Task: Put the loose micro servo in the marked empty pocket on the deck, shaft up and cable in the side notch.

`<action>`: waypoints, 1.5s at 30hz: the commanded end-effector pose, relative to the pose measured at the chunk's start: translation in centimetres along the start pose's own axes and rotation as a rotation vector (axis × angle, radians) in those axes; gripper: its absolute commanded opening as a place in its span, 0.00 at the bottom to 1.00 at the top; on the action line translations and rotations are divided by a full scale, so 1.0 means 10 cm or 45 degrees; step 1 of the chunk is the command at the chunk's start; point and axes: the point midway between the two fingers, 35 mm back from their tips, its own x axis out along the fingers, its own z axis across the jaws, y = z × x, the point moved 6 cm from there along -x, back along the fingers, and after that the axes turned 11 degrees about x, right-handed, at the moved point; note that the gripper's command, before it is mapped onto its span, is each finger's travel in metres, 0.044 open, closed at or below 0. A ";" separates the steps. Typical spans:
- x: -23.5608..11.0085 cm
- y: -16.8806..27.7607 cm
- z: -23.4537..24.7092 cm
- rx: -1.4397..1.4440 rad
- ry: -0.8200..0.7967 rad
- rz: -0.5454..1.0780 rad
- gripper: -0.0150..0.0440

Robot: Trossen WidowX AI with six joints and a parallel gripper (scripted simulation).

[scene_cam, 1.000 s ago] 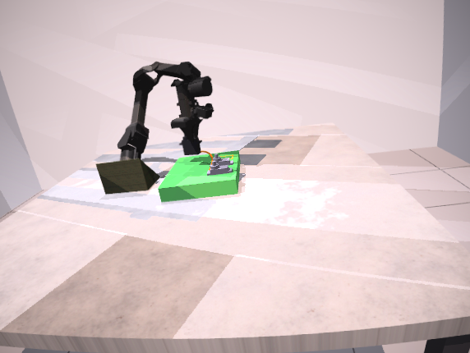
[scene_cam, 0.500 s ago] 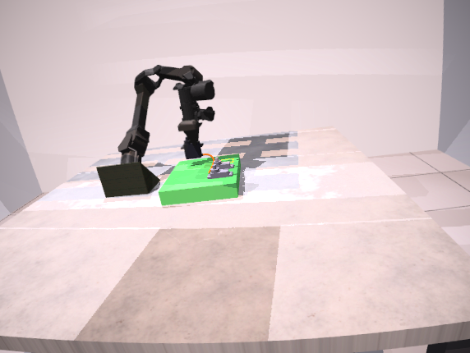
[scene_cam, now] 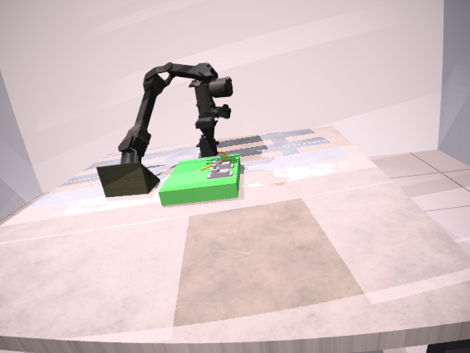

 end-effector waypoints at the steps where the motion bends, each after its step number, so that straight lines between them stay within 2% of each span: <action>1: -0.01 -0.14 0.03 0.003 -0.003 -0.008 0.25; 10: -0.01 -0.44 0.09 0.002 -0.004 -0.009 0.25; 45: 0.27 -0.46 0.10 0.001 -0.005 -0.010 0.25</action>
